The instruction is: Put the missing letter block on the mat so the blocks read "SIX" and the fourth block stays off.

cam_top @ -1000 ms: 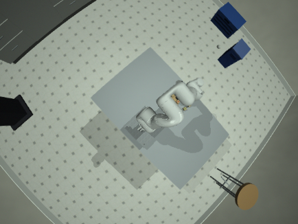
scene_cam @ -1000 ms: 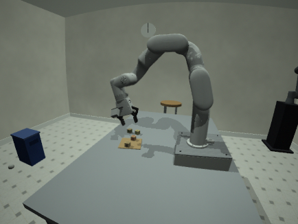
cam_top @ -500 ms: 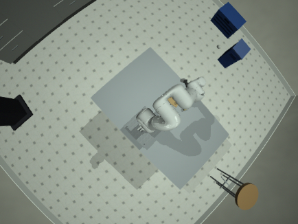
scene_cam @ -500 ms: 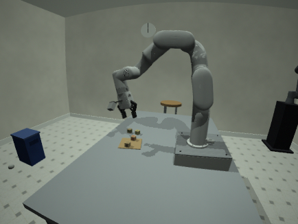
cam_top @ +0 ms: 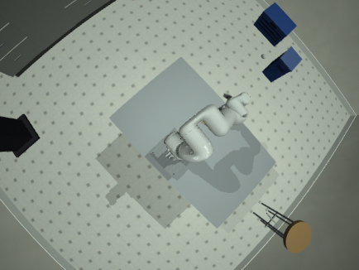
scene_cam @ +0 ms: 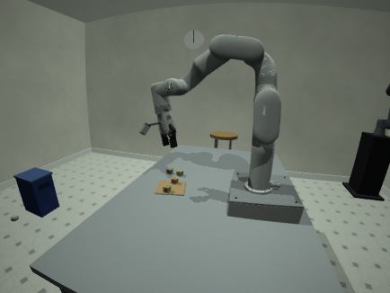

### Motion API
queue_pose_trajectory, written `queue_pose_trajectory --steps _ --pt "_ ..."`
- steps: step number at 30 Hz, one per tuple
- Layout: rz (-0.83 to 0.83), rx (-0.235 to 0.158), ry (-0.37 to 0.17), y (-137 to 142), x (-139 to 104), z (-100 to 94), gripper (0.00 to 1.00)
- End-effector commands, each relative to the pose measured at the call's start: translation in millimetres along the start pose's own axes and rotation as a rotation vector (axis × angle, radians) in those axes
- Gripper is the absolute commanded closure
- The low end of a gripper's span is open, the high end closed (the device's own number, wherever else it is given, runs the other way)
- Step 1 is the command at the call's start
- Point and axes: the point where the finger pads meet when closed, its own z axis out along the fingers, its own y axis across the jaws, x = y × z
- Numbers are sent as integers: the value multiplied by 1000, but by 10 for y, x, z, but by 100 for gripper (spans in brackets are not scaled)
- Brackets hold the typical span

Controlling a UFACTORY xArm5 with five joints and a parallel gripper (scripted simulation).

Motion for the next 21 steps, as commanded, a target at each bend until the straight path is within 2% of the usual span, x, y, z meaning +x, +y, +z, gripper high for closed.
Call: queue_pose_trajectory --steps 1,5,6,21 --pt "137 -22 22 -20 -29 -147 0" --pt "186 -28 29 -31 -42 -195 0" --pt "259 -36 40 -47 -62 -264 0" --pt "595 -64 101 -132 -162 -572 0"
